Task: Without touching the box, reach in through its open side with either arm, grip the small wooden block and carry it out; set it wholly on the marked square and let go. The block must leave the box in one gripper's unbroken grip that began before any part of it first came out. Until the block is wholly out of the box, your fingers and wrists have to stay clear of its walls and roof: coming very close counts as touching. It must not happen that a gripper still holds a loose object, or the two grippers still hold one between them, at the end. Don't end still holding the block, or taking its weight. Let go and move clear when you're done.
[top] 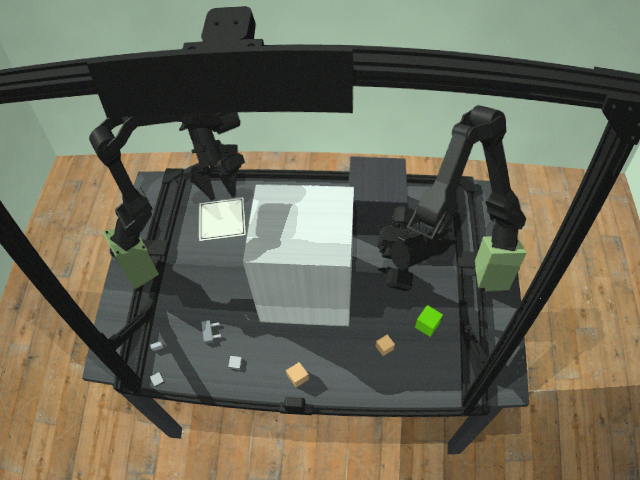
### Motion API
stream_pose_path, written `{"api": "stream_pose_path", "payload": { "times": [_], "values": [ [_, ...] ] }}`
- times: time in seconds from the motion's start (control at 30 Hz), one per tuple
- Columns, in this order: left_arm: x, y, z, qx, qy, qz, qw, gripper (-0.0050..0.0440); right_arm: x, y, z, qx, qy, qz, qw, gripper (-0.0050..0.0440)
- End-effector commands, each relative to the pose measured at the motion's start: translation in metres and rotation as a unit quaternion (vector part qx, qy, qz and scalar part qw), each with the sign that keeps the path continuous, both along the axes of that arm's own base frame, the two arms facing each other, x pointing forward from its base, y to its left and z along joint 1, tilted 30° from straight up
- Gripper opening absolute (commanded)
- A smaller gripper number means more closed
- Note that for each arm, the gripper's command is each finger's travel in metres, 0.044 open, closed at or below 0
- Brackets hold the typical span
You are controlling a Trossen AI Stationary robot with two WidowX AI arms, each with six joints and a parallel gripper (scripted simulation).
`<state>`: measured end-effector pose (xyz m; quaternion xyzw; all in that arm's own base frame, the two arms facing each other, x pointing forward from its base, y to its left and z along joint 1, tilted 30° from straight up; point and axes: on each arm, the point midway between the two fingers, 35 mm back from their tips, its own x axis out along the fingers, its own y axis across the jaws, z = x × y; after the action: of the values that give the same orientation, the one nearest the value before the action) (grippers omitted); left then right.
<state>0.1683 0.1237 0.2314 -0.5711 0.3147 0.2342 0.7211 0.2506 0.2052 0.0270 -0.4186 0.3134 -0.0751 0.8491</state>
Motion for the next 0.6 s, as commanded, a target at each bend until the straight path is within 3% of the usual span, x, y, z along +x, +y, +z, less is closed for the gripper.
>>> {"api": "stream_pose_path", "payload": {
  "times": [0.0,0.07,0.4,0.57],
  "values": [
    [-0.011,0.011,0.021,-0.037,-0.059,0.066,0.995,0.0400,-0.023,0.034,-0.002,-0.073,-0.033,0.084,0.993,0.0400],
    [-0.011,0.011,0.021,-0.037,-0.059,0.066,0.995,0.0400,-0.023,0.034,-0.002,-0.073,-0.033,0.084,0.993,0.0400],
    [-0.042,0.035,0.066,-0.094,-0.190,0.211,0.954,0.0400,-0.103,0.098,-0.003,-0.216,-0.140,0.268,0.928,0.0400],
    [-0.044,0.037,0.070,-0.095,-0.202,0.218,0.950,0.0400,-0.112,0.102,-0.003,-0.228,-0.150,0.283,0.920,0.0400]
  ]
}}
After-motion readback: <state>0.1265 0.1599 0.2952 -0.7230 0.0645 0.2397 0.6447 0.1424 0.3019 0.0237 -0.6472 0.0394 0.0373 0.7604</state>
